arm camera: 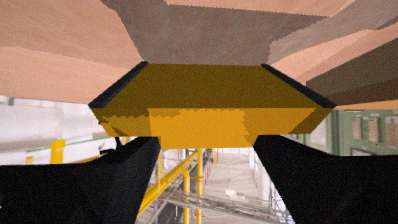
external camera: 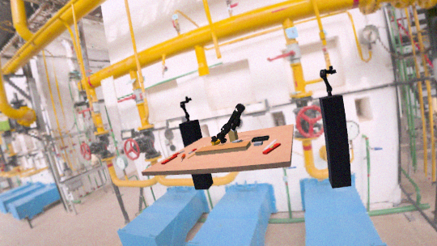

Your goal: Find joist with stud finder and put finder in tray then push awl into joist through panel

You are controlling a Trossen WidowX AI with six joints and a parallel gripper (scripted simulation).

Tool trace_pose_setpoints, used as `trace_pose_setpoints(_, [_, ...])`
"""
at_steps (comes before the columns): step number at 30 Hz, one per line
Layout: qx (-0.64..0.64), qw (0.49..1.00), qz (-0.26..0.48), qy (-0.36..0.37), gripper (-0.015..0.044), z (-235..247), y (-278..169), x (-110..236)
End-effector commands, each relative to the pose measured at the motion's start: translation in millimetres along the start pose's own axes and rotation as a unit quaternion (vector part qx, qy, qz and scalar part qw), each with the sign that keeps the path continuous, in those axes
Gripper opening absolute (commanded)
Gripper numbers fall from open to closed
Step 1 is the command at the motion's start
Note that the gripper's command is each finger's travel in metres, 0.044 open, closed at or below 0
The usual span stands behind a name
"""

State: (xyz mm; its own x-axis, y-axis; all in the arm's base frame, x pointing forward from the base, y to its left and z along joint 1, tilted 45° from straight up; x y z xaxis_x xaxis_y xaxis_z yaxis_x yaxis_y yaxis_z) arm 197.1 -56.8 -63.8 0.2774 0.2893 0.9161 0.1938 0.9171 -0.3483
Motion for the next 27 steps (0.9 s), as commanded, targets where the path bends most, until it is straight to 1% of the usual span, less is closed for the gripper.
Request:
trace_pose_setpoints(1, [-0.004,1.000,0.002,0.000,0.0263,-1.0,-0.1,-1.0])
trace_pose_setpoints(5, [-0.004,1.000,0.002,0.000,0.0368,-1.1,1.9,-0.5])
trace_pose_setpoints(6, [-0.004,1.000,0.002,0.000,0.0378,-1.2,2.6,-0.4])
trace_pose_setpoints(27, [-0.003,1.000,0.002,0.000,0.0378,0.5,7.8,3.3])
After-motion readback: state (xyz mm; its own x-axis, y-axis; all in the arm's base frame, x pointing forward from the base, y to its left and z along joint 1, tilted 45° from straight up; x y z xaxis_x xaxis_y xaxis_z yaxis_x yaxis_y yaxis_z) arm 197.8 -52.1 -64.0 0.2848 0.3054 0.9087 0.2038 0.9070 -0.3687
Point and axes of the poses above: the point midway between the two fingers, 35 mm back from their tips, its own x axis back along the fingers, its own z axis across the jaws, y = z × x, the point moved 8 cm from there along x, back along the fingers, and after that the axes turned 1 degree about x, right-handed, at the moved point
